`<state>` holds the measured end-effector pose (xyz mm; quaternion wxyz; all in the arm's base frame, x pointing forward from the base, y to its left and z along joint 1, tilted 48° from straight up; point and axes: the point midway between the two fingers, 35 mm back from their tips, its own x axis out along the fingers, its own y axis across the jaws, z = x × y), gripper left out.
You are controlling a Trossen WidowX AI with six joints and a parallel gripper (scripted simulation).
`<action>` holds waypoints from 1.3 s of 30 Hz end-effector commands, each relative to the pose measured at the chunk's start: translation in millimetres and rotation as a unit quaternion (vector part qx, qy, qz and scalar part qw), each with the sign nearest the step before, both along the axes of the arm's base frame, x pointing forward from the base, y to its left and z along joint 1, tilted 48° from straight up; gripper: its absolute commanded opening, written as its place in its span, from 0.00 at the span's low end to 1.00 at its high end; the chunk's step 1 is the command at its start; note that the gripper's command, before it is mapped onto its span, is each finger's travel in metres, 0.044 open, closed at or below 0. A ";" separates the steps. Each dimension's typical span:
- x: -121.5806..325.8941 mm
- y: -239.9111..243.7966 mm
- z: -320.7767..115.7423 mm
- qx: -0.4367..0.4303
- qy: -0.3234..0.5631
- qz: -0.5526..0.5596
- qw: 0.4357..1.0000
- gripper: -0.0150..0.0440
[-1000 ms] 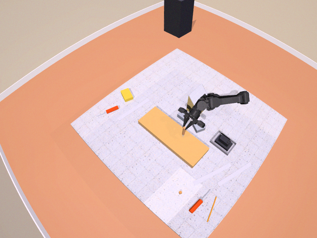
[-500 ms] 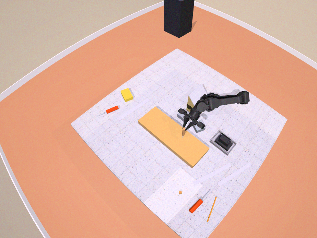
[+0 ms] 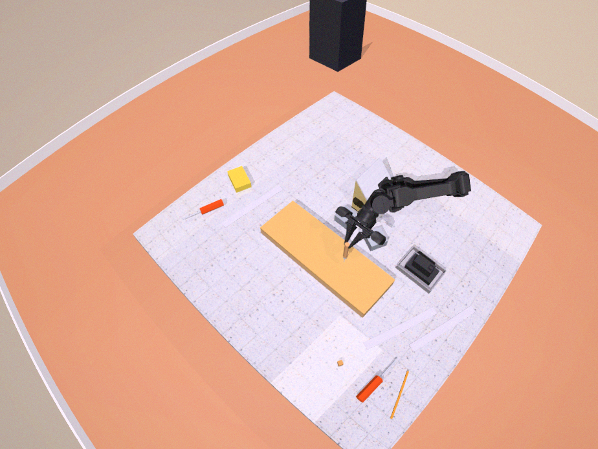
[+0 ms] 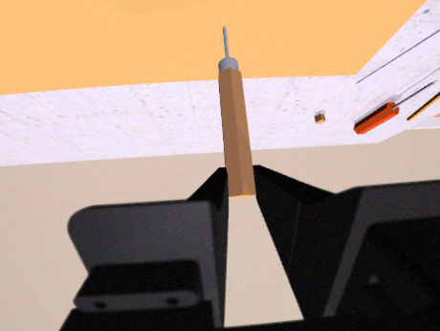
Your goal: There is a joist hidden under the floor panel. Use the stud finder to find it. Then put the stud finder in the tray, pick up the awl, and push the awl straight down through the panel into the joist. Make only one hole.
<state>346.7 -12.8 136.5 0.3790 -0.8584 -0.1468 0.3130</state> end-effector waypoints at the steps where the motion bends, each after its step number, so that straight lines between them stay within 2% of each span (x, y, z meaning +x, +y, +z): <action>1: -1.5 1.9 -4.8 0.001 0.004 -0.004 1.000 0.25; 39: -3.3 30.6 -29.8 0.002 0.003 -0.004 1.000 0.25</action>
